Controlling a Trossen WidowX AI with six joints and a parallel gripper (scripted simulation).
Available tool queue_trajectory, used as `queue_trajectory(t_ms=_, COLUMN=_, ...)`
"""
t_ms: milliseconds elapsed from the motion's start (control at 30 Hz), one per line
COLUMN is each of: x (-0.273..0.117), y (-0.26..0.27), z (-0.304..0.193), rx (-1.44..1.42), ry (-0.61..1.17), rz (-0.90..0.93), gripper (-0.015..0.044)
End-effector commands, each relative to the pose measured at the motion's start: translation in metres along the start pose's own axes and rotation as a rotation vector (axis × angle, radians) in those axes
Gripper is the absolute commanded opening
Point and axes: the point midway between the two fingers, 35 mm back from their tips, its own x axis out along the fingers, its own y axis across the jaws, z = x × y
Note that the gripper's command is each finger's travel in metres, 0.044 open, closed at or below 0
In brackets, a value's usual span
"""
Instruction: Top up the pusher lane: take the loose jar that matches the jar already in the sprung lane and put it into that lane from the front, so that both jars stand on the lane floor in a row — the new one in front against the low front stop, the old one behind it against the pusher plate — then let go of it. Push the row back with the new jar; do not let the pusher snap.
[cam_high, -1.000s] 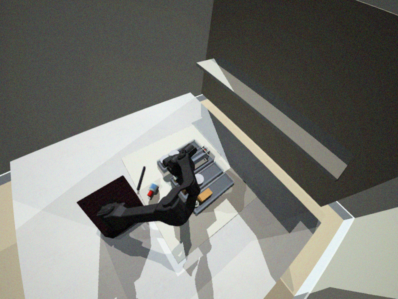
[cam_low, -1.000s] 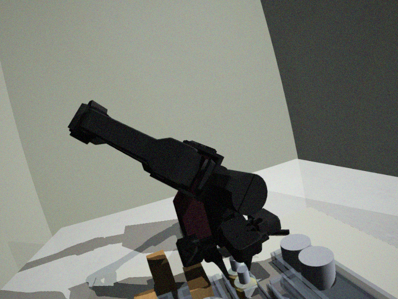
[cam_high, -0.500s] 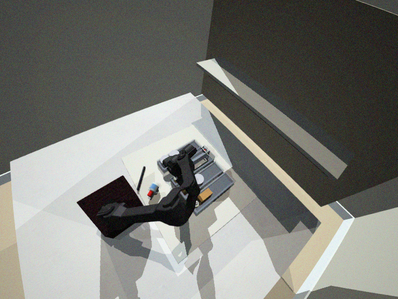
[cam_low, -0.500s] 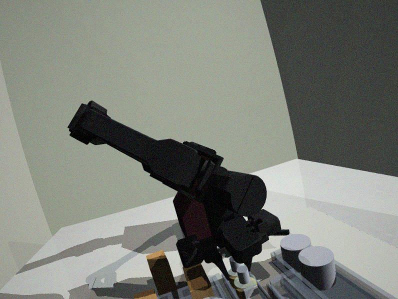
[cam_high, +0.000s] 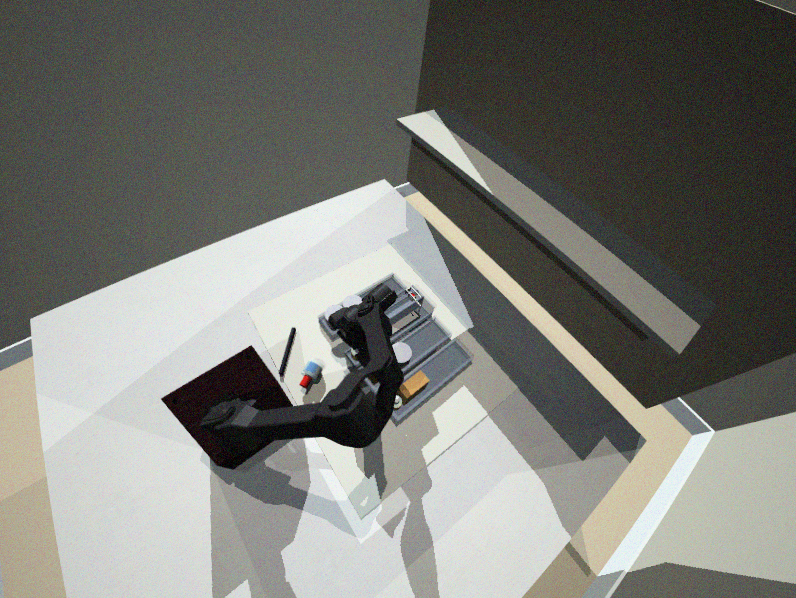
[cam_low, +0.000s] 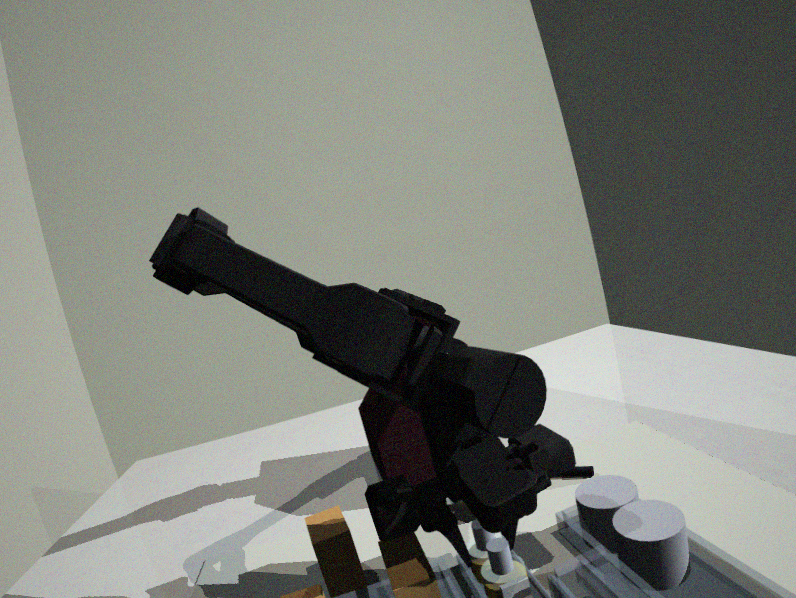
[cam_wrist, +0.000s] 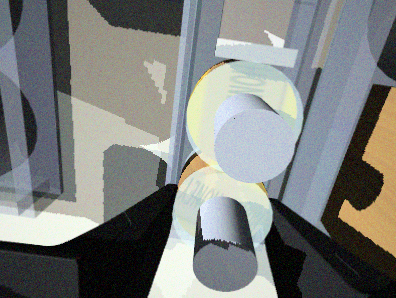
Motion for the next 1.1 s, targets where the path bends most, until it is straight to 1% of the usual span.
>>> queue_trajectory(t_ms=0, x=-0.0001, y=-0.001, z=0.001, rx=0.005, ry=-0.007, rz=-0.005, gripper=0.0)
queue_trajectory(t_ms=1067, x=0.0001, y=0.0002, z=-0.0063, rx=0.005, ry=-0.006, rz=-0.005, gripper=0.0)
